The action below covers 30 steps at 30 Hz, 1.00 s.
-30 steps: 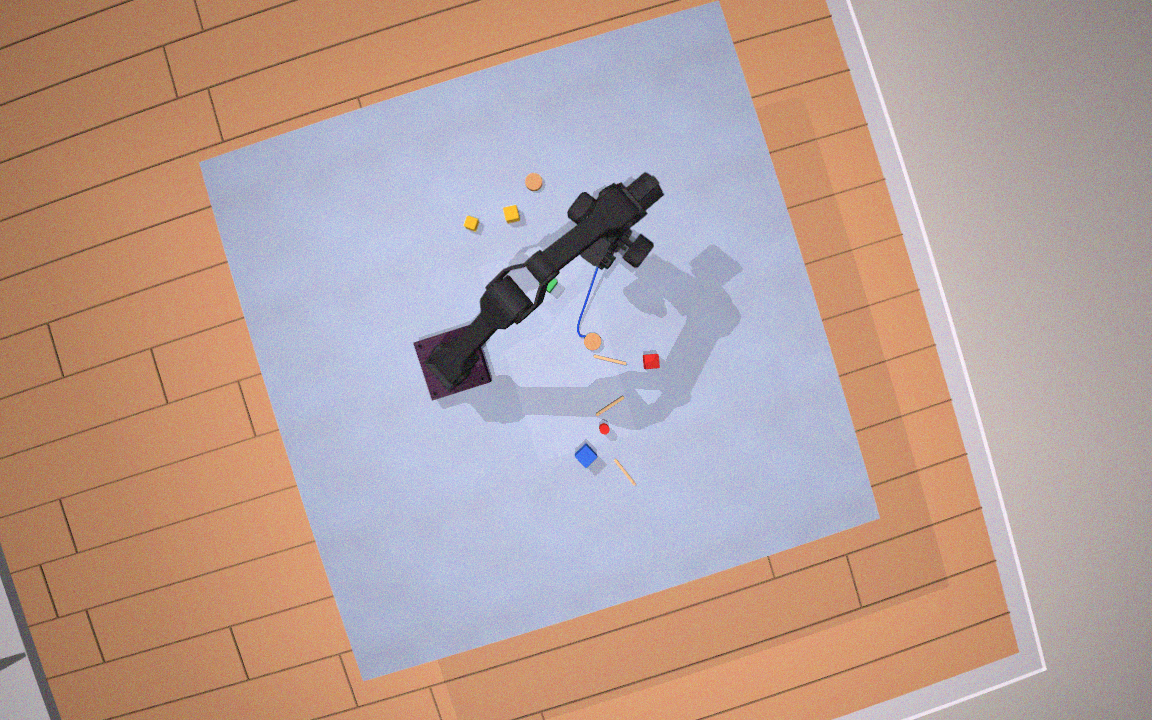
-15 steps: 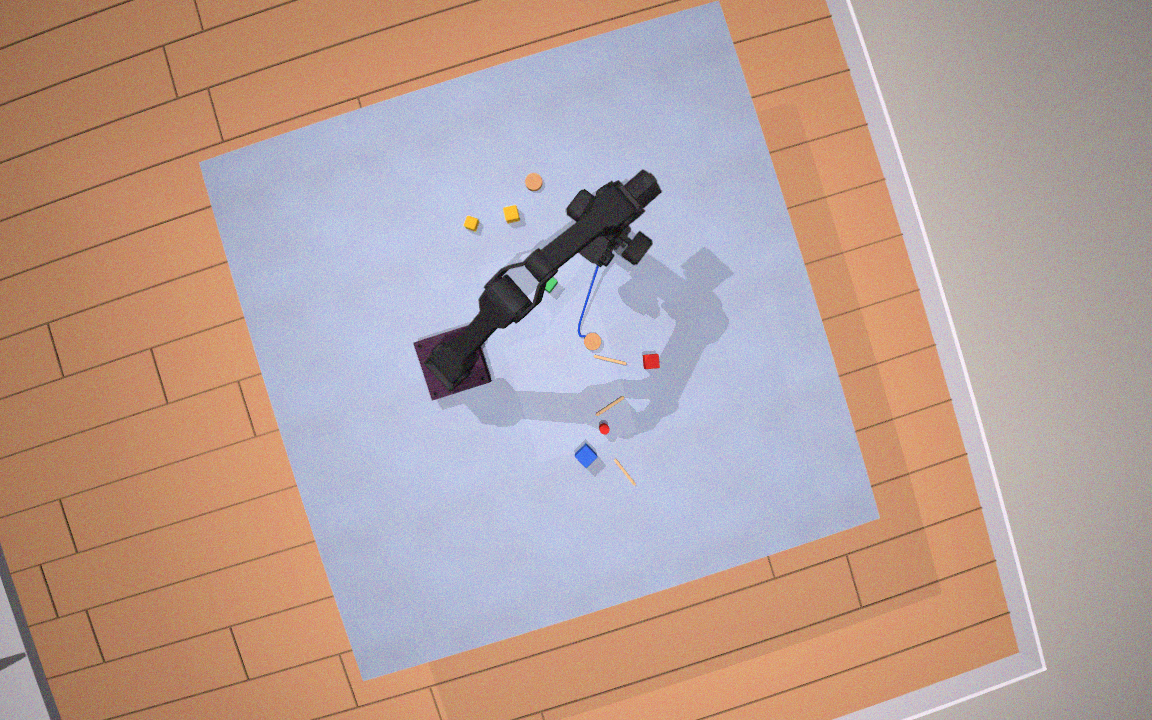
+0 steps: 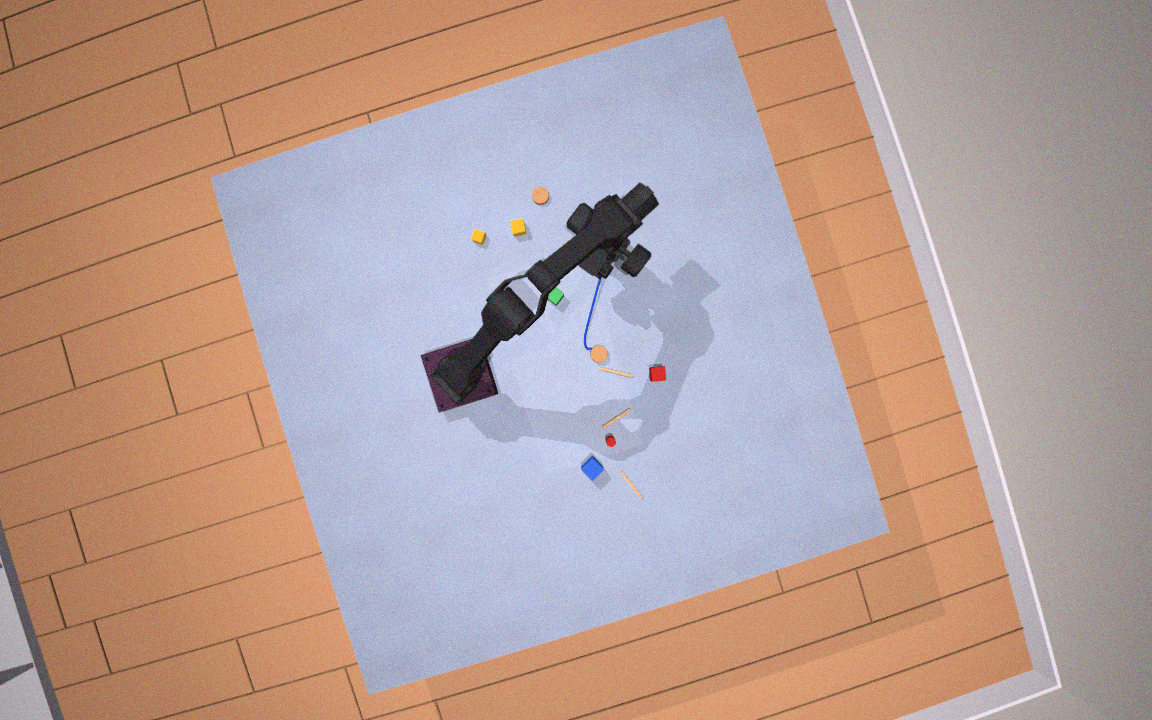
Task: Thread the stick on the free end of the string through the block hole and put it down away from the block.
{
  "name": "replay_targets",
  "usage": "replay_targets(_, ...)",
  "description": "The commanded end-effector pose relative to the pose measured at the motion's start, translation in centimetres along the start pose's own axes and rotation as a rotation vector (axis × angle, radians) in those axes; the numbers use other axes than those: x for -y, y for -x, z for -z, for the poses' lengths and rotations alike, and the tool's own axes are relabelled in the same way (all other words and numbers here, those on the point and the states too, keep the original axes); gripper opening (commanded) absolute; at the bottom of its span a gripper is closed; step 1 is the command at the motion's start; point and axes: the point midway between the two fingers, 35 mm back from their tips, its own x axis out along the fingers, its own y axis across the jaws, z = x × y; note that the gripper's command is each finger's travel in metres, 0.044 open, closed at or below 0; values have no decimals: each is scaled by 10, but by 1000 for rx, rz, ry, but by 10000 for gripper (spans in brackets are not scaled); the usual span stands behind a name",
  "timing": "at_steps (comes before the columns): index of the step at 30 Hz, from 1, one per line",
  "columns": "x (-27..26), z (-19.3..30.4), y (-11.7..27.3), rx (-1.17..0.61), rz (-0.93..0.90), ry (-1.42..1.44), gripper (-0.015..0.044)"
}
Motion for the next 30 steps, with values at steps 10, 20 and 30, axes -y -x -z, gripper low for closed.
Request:
replay_targets(10, 15, -7, -12, -1, 8, 1, 0)
replay_targets(20, 24, -13, -21, 0, 9, 1, 0)
replay_targets(30, 31, -19, -28, 1, 9, 1, 0)
